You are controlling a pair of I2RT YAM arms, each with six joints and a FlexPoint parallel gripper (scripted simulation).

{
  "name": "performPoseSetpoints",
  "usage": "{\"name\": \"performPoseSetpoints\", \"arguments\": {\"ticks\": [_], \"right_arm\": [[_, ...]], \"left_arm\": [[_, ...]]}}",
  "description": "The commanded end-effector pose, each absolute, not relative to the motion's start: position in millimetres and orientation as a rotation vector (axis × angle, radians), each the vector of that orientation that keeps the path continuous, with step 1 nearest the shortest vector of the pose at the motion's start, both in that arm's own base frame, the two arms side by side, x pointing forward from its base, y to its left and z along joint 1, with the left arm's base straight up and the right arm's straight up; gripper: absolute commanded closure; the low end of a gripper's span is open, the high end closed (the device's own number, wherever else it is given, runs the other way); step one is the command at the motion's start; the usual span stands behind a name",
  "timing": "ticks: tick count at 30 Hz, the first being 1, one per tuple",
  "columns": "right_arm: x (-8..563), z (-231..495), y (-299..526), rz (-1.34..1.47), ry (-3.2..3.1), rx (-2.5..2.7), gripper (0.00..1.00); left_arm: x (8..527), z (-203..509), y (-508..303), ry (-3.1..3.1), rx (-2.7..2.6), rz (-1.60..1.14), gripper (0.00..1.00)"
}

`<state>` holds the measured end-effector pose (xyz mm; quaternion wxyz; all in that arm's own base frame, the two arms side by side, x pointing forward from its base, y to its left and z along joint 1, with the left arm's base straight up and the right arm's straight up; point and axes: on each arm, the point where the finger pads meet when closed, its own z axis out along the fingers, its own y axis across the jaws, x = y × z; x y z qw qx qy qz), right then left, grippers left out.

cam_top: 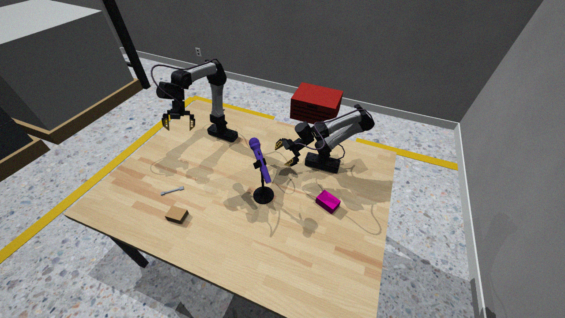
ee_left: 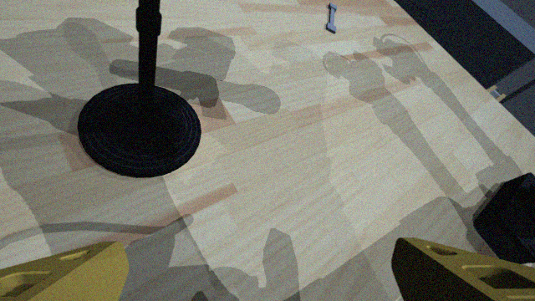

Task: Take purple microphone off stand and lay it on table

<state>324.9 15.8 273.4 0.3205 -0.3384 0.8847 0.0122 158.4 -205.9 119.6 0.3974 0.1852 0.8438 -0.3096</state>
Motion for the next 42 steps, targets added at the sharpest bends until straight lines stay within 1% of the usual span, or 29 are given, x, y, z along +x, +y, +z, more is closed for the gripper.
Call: {"name": "performPoseSetpoints", "arguments": {"ticks": [1,3,8,14,18,31,33,42], "right_arm": [[326.0,277.9,15.8,0.003,2.298,-0.866,0.00],[332.8,284.6,14.1,-0.019,2.274,-0.831,0.00],[348.4,296.1,10.1,-0.071,2.211,-0.716,0.00],[359.2,308.6,8.6,-0.105,2.139,-0.612,0.00],[362.5,312.3,8.0,-0.112,2.116,-0.585,0.00],[377.6,344.0,3.2,-0.132,1.944,-0.364,0.00],[377.6,344.0,3.2,-0.132,1.944,-0.364,0.00],[381.8,367.7,2.5,-0.111,1.813,-0.235,0.00]], "left_arm": [[169.5,141.4,-208.8,2.080,0.438,-0.788,0.00],[171.4,146.1,-210.6,2.069,0.450,-0.796,0.00],[194.9,172.4,-205.5,2.011,0.416,-0.748,0.00],[224.6,203.0,-195.4,1.951,0.359,-0.685,0.00],[233.4,211.3,-190.8,1.939,0.338,-0.664,0.00],[292.7,279.2,-149.9,1.800,0.222,-0.490,0.00],[292.7,279.2,-149.9,1.800,0.222,-0.490,0.00],[325.8,323.4,-111.8,1.712,0.151,-0.354,0.00]]}}
